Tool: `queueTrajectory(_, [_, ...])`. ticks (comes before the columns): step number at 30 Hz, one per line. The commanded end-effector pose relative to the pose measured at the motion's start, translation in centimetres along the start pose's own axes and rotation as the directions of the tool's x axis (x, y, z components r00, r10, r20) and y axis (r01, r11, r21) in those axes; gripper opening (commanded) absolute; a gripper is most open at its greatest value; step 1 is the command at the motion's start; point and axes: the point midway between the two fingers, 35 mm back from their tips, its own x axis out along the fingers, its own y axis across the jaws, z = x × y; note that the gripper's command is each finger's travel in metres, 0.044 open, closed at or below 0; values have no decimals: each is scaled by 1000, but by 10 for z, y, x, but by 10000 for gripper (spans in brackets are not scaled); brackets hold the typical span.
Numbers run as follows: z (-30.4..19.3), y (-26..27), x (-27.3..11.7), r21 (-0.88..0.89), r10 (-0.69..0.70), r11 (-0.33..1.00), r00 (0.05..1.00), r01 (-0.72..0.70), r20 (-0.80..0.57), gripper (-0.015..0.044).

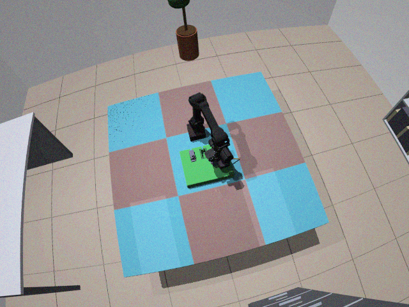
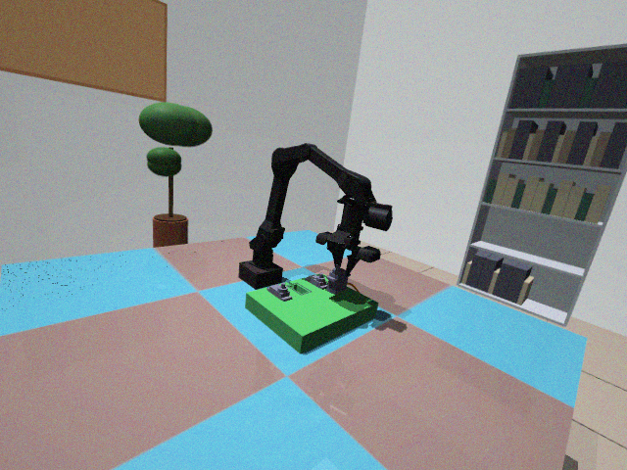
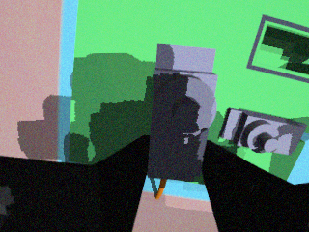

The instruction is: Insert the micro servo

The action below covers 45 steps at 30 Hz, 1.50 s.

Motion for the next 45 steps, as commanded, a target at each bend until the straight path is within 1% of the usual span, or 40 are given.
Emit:
queueTrajectory(1, [3,-2,-4,0,16,1000,1000,-16,-4,0])
queueTrajectory(16, [70,-10,-4,0,16,1000,1000,-16,3,0])
queueTrajectory(21, [73,-10,-4,-18,16,1000,1000,-16,3,0])
queueTrajectory(27, [73,-10,-4,-185,16,983,1000,-15,3,0])
queueTrajectory(33, [73,-10,-4,-384,16,923,1000,-13,3,0])
queueTrajectory(39, [73,-10,-4,-566,16,824,1000,-11,3,0])
queueTrajectory(45, [73,-10,-4,-724,16,690,1000,-9,3,0])
